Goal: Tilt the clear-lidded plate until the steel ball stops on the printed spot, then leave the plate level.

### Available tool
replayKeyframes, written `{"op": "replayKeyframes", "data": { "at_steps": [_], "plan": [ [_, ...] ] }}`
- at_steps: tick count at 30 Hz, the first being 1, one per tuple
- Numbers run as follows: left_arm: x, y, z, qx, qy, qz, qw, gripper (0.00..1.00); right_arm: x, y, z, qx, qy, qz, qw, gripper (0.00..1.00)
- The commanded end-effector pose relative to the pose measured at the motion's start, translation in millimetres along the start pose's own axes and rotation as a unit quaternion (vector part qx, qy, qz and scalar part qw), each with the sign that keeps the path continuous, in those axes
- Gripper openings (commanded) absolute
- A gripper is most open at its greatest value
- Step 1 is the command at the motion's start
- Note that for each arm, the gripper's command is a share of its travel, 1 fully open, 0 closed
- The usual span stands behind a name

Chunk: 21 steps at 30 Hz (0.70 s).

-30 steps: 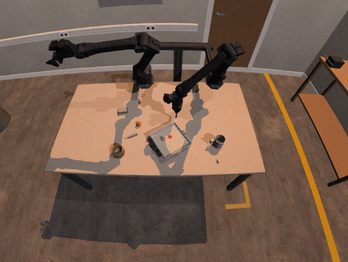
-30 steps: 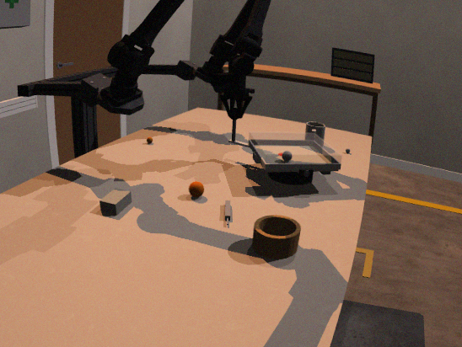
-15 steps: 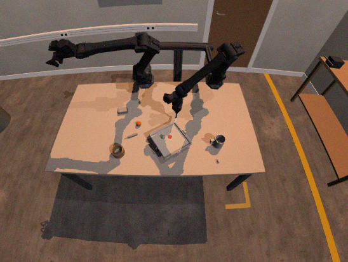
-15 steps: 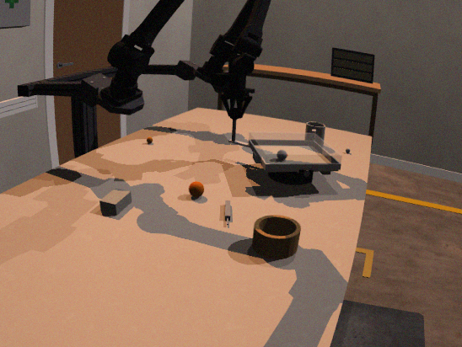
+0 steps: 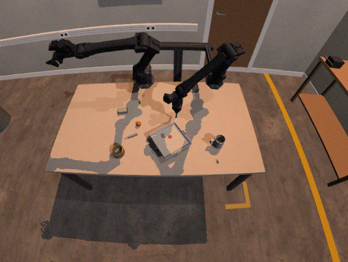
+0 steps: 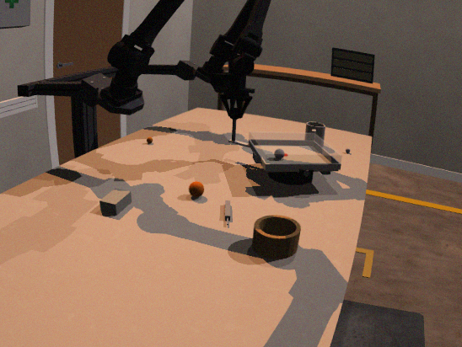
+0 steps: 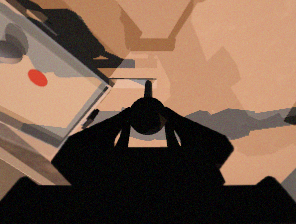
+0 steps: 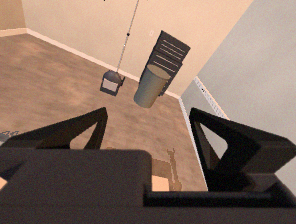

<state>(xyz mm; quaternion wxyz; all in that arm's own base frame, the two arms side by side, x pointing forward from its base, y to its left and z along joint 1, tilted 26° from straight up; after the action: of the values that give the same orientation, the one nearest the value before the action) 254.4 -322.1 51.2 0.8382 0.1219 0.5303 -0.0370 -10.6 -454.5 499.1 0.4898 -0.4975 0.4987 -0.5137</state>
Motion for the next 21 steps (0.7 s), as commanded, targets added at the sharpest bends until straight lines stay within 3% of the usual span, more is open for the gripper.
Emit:
{"op": "replayKeyframes", "data": {
  "at_steps": [1, 21],
  "plan": [
    [6.6, 19.9, -1.2, 0.003, 0.011, 0.019, 1.0, 0.0, -3.4, -41.0, -9.5, -0.004, 0.009, -0.033, 0.999, 1.0],
    [4.9, 19.2, -0.3, 0.003, 0.011, 0.019, 1.0, 0.0, -3.4, -41.0, -9.5, -0.004, 0.009, -0.033, 0.999, 1.0]
  ]
}}
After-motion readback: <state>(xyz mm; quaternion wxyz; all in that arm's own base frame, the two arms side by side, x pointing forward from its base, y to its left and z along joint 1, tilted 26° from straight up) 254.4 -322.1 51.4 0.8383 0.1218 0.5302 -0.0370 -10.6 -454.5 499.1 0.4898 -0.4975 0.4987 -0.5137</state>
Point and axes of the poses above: on each arm, the point where the finger pads meet when closed, its own x axis out along the fingers, its own z axis across the jaws, y = z × x, the point moved 6 cm from there along -x, back along the fingers
